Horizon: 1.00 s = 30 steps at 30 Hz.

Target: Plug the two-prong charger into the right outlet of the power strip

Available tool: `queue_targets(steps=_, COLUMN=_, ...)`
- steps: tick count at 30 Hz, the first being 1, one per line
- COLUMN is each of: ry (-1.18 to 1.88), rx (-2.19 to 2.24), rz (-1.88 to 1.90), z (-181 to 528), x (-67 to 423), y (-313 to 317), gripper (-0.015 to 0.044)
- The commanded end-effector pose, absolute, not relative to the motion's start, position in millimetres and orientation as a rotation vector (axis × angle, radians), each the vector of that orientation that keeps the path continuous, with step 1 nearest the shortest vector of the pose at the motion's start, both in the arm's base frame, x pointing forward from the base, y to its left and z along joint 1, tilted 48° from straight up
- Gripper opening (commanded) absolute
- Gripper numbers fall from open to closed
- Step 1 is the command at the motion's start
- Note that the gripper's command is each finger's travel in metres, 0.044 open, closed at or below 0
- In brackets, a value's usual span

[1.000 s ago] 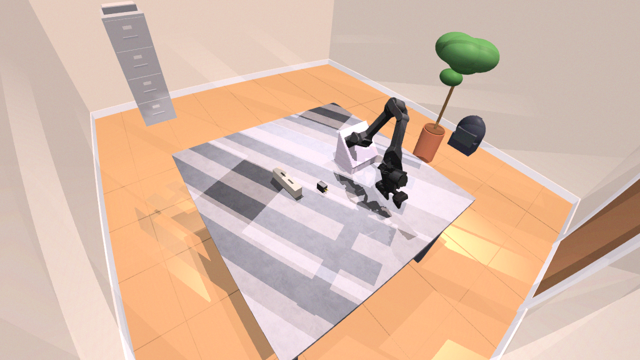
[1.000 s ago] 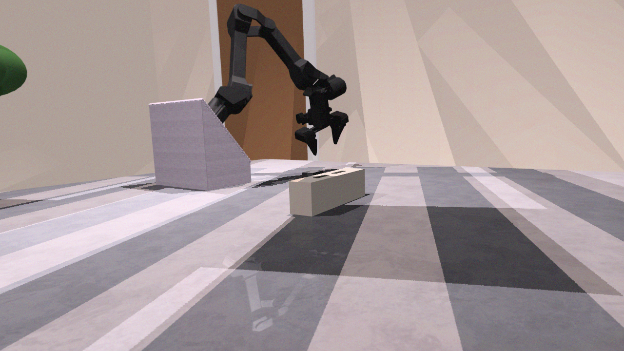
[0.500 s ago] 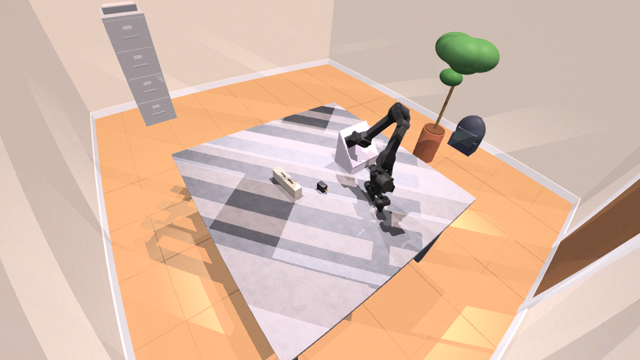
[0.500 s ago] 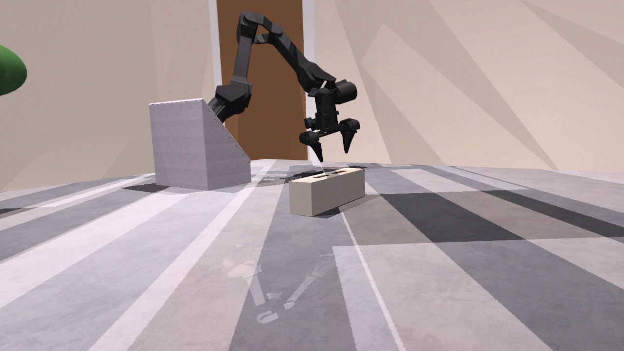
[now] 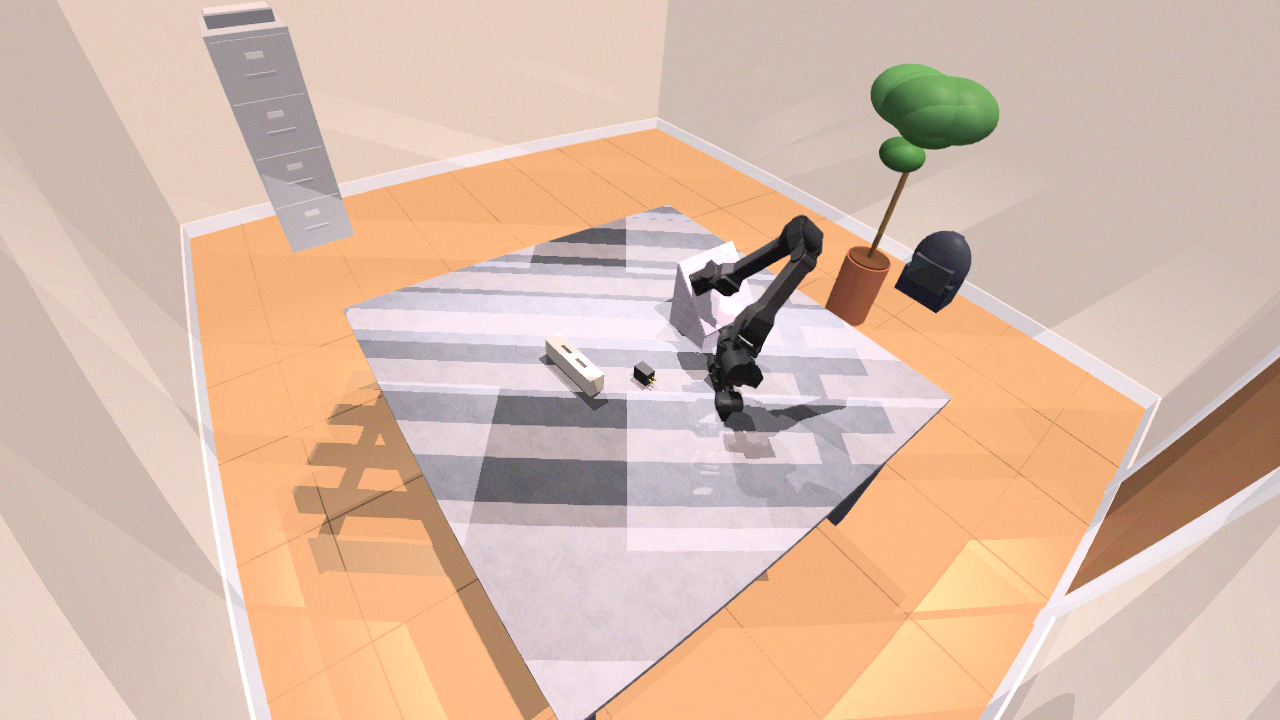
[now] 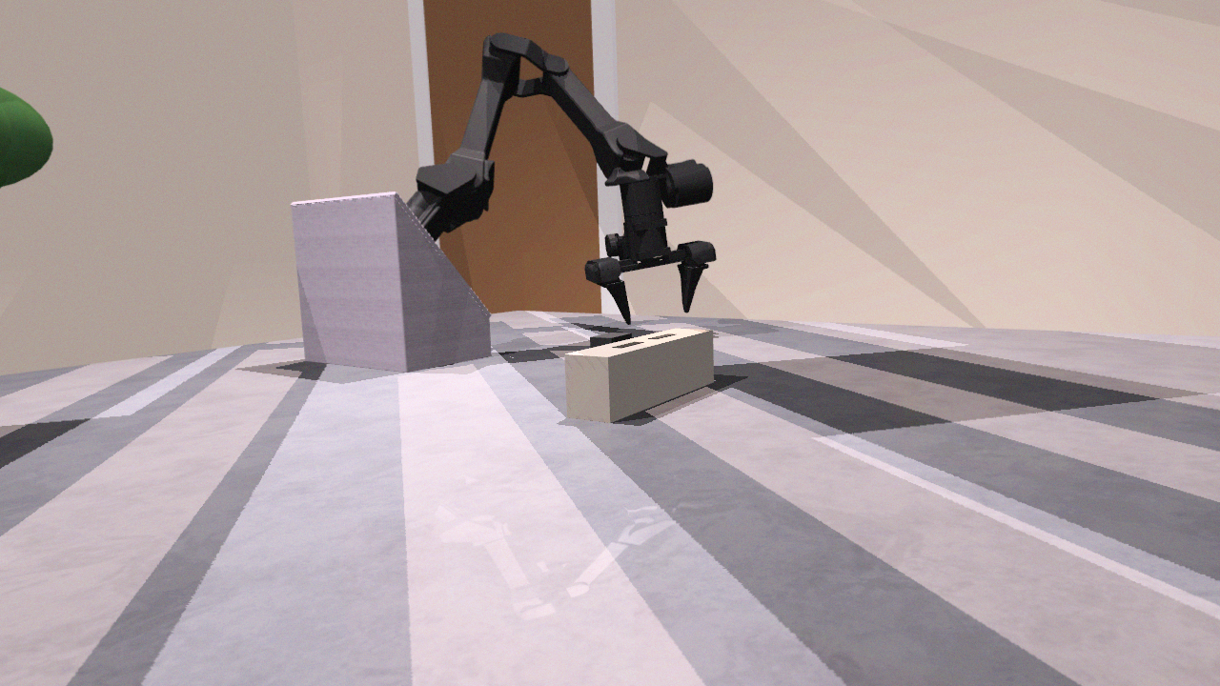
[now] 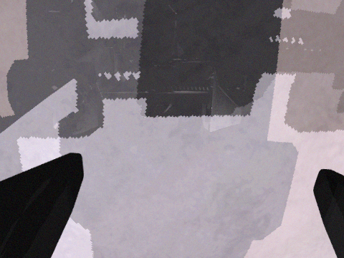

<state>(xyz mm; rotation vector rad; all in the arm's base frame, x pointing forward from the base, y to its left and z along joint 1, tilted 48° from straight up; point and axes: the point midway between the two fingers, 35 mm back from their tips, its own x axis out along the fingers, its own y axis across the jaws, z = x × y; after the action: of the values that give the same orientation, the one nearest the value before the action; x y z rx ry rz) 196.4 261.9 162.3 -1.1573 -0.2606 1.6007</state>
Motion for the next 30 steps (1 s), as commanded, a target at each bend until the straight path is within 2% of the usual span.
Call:
queue_targets(steps=1, ry=-0.174, rx=-1.139, rz=1.611, z=145.1, x=205.7, y=250.5, gripper=0.044)
queue_targets(steps=30, ry=0.299, rx=-0.942, rz=1.546, z=69.4, x=257.5, y=161.5, gripper=0.044)
